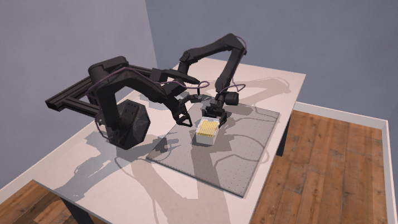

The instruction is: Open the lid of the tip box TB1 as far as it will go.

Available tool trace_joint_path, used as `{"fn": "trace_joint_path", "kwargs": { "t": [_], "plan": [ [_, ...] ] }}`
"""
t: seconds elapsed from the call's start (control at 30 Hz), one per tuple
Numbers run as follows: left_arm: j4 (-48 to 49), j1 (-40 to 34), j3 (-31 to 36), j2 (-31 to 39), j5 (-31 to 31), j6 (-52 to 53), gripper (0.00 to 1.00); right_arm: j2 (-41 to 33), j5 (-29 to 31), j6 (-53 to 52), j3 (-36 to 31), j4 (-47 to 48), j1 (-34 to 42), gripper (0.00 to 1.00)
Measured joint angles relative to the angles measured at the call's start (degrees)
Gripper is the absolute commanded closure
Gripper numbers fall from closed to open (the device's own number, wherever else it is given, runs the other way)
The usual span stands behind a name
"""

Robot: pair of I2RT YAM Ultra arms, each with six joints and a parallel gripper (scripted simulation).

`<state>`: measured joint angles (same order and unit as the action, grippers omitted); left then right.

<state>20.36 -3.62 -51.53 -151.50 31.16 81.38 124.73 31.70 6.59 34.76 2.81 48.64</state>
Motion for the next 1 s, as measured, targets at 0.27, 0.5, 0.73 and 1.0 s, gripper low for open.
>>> {"fn": "trace_joint_path", "kwargs": {
  "t": [0.27, 0.5, 0.73, 1.0],
  "plan": [
    [0.0, 0.0, 0.0, 0.0, 0.0, 0.0, 0.62, 0.0, 0.0, 0.0, 0.0, 0.0, 0.0, 0.0],
    [0.0, 0.0, 0.0, 0.0, 0.0, 0.0, 0.17, 0.0, 0.2, -0.3, 0.0, 0.1, 0.0, 0.23],
    [0.0, 0.0, 0.0, 0.0, 0.0, 0.0, 0.17, 0.9, 2.3, -2.4, 0.0, 4.9, 0.8, 0.57],
    [0.0, 0.0, 0.0, 0.0, 0.0, 0.0, 0.17, 9.2, 8.6, -8.3, -0.2, 21.0, 4.6, 0.57]
  ]
}}
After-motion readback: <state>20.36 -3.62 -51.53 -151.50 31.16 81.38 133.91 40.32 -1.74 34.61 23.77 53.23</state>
